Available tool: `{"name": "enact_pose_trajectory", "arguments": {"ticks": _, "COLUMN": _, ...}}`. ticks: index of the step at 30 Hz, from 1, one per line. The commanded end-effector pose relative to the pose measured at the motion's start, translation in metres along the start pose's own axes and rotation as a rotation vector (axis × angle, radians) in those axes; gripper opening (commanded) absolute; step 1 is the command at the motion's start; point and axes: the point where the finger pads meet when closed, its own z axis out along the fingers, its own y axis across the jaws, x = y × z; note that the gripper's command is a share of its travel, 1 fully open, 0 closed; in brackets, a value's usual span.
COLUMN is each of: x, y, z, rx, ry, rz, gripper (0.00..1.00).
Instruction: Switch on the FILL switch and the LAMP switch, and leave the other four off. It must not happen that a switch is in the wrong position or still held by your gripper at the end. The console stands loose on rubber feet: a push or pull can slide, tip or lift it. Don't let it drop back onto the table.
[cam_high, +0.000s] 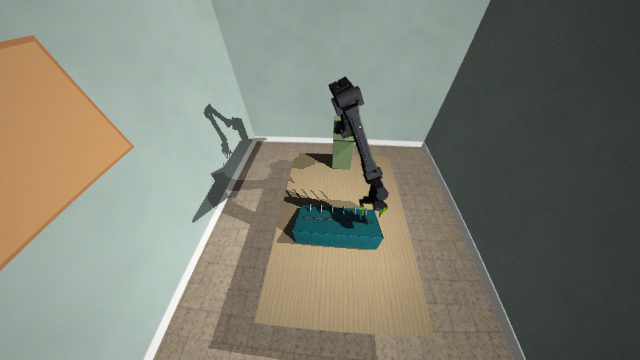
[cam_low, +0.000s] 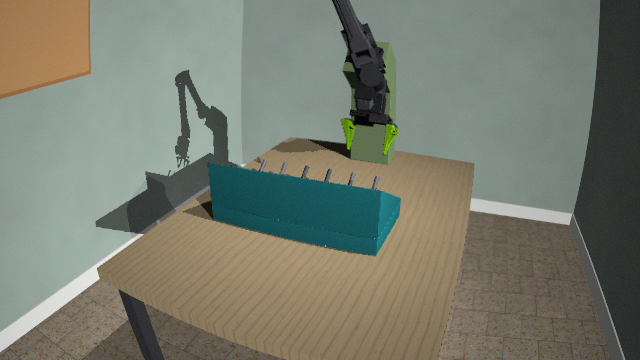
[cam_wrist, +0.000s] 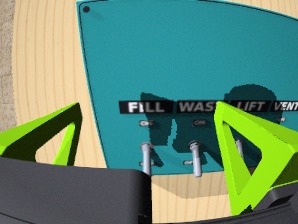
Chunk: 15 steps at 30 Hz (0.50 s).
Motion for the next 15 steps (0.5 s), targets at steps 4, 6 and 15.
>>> {"name": "enact_pose_trajectory", "arguments": {"ticks": 4, "x": -0.019, "y": 0.007, "z": -0.004, "rx": -0.019, "ry": -0.037, "rz": -0.002, "gripper": 1.0}}
{"name": "enact_pose_trajectory", "arguments": {"ticks": 6, "x": -0.019, "y": 0.007, "z": -0.004, "rx": -0.019, "ry": -0.037, "rz": -0.002, "gripper": 1.0}}
{"name": "enact_pose_trajectory", "arguments": {"ticks": 15, "x": -0.019, "y": 0.007, "z": -0.004, "rx": -0.019, "ry": -0.037, "rz": -0.002, "gripper": 1.0}}
